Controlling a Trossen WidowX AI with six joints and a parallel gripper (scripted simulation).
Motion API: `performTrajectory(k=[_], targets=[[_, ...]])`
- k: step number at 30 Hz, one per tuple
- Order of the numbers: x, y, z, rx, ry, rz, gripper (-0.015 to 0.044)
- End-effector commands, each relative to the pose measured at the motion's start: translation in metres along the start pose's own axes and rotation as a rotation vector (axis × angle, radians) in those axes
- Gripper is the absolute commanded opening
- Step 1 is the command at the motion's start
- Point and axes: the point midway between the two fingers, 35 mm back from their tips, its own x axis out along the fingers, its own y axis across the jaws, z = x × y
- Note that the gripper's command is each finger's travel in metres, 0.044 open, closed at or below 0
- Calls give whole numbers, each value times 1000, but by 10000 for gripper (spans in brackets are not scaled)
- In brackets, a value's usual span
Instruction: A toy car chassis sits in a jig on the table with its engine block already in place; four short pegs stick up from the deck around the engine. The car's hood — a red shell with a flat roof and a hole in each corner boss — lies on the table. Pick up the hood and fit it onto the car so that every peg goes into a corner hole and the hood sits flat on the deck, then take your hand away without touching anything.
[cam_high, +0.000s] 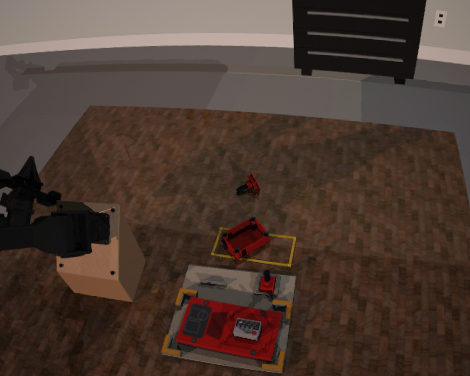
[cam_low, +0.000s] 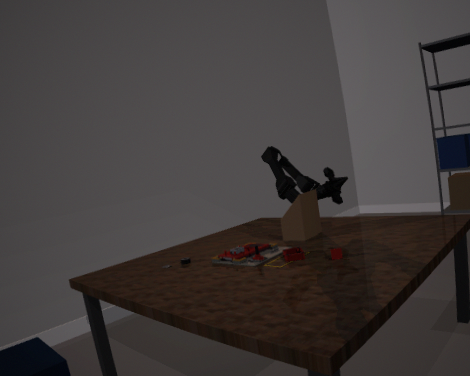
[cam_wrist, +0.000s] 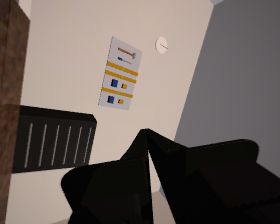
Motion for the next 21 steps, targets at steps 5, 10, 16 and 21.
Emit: performTrajectory(k=[5, 10, 16, 21], targets=[[-3, 1, 5, 6, -20, 2, 79], [-24, -1, 33, 88, -125, 20, 210], [-58, -11, 67, 223, -267, 61, 368], [-90, -19, 91, 326, -382, 110, 440]])
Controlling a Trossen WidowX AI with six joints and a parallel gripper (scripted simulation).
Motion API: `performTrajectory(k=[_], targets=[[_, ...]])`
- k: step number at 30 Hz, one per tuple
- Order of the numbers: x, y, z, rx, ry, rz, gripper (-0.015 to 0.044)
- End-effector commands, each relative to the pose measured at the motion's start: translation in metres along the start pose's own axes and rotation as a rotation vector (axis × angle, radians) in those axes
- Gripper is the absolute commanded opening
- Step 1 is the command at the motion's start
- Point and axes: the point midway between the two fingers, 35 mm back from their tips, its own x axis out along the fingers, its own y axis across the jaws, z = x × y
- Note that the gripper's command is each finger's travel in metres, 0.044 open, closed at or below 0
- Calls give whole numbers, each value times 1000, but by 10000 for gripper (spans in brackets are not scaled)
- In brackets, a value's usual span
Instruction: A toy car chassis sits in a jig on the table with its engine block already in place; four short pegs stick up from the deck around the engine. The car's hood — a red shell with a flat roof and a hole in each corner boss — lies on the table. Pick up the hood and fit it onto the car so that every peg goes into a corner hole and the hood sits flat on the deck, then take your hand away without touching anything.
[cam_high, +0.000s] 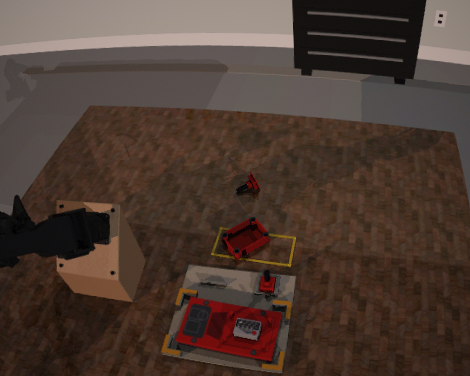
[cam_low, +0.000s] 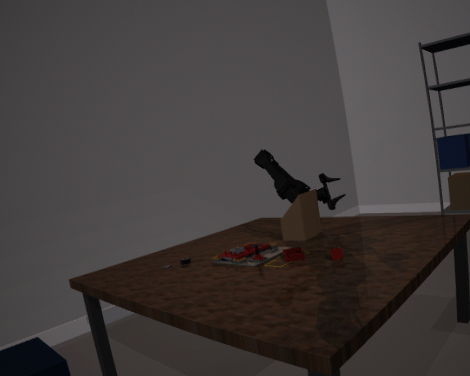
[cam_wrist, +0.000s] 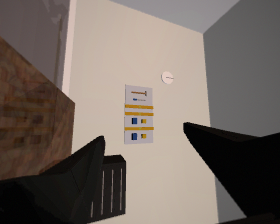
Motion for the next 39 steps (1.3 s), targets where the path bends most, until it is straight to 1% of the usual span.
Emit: performTrajectory(k=[1, 12, 22, 31, 39], targets=[[-20, 2, 27, 83, -91, 46, 440], [-95, 6, 92, 300, -333, 212, 440], [-190, 10, 132, 443, -558, 438, 440], [-288, 9, 146, 537, -732, 688, 440], [-385, 7, 130, 526, -904, 945, 440]])
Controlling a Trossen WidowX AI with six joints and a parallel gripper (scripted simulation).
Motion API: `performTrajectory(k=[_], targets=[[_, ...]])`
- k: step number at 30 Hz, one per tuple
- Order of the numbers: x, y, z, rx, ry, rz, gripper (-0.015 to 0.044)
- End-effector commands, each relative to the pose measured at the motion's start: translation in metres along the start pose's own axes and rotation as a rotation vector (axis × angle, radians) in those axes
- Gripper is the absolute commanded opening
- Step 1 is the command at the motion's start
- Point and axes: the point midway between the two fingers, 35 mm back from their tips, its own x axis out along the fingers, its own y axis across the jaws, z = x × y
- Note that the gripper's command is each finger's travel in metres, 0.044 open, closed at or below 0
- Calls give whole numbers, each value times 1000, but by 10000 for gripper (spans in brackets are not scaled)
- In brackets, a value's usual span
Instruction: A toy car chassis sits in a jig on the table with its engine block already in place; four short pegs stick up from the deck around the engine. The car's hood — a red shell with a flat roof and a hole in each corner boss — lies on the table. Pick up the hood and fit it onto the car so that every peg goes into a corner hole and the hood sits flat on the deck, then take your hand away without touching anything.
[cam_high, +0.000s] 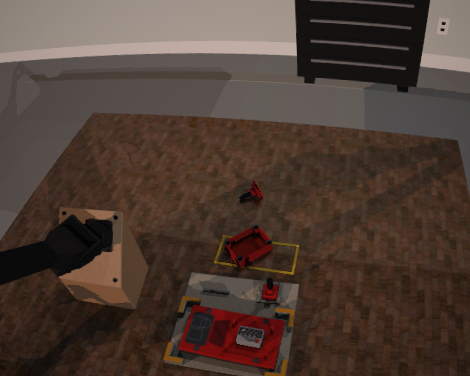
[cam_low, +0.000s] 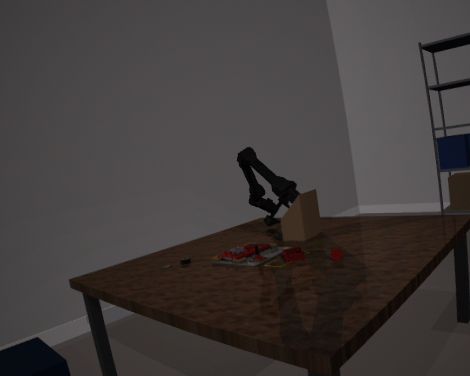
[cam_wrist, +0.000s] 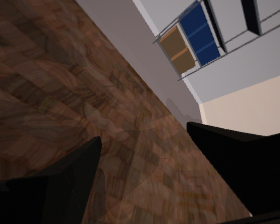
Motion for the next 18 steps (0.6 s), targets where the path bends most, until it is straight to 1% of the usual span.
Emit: performTrajectory(k=[1, 9, 18], targets=[[-29, 38, 16, 26, -49, 148, 440], [-104, 107, 36, 51, -126, 457, 440], [-196, 178, 13, 29, -113, 791, 440]])
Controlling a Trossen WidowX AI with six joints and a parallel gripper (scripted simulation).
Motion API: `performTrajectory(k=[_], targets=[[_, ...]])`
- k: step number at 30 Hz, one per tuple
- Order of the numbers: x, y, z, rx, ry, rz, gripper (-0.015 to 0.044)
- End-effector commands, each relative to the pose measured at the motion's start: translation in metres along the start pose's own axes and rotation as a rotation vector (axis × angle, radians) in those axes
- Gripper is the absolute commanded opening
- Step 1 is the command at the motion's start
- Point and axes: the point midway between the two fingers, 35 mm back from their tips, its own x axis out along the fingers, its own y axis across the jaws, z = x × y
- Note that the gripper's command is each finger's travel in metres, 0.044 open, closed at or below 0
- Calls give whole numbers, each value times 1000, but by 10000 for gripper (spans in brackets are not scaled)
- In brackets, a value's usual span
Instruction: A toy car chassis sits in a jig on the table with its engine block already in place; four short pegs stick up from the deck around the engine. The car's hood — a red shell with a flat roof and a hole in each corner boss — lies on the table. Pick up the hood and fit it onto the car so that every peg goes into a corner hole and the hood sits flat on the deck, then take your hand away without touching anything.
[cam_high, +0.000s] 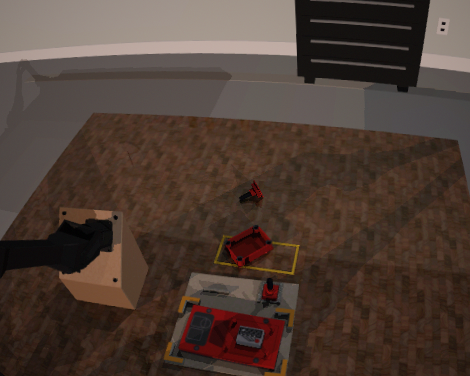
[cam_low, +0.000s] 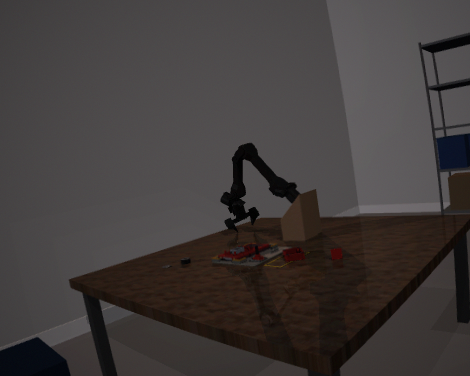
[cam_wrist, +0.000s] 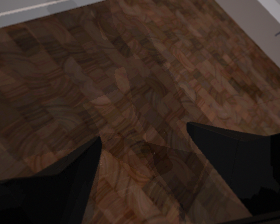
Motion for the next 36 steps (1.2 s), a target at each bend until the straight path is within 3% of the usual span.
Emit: performTrajectory(k=[1, 9, 20, 28, 36], targets=[[-18, 49, -11, -7, 19, 148, 440], [-67, 143, -43, -35, 77, 445, 440], [-136, 213, -106, -234, 94, 746, 440], [-204, 254, -166, -365, 130, 966, 440], [-248, 261, -244, -549, 160, 1115, 440]])
